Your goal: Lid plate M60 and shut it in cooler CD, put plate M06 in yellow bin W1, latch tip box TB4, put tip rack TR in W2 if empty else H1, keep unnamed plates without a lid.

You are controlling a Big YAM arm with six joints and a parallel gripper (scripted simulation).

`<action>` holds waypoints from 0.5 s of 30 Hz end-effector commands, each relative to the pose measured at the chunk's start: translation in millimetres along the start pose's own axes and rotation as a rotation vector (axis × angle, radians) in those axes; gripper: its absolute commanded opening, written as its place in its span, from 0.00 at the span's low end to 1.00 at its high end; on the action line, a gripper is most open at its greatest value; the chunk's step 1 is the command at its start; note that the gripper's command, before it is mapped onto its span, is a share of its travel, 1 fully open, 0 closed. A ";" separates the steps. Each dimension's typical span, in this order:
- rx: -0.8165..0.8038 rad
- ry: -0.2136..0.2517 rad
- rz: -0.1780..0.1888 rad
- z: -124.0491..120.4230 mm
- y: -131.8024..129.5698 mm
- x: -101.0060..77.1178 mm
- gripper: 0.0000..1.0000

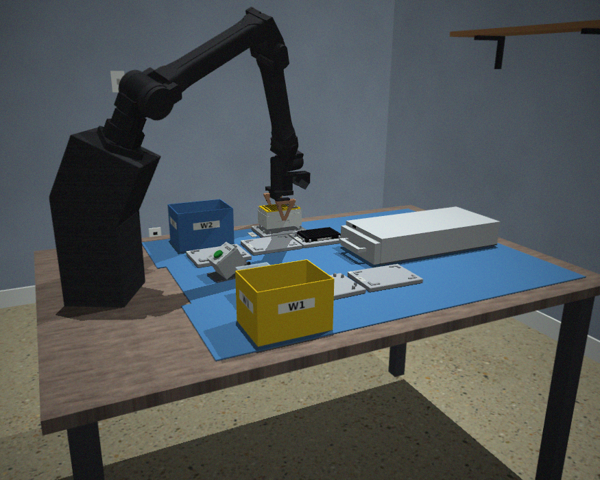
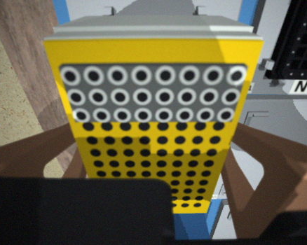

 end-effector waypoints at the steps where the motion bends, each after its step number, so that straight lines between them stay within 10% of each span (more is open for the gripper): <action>1: 0.005 -0.020 0.007 8.1 -6.4 -2.2 0.00; 15: 0.002 -0.009 0.003 1.4 -7.3 5.7 0.00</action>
Point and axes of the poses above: the point where the finger pads meet when closed, its own x axis out along the fingers, its own y axis across the jaws, z = x × y, the point moved 8 cm from there along -x, back along the fingers, and after that the axes turned 10 degrees about -x, right-handed, at the moved point
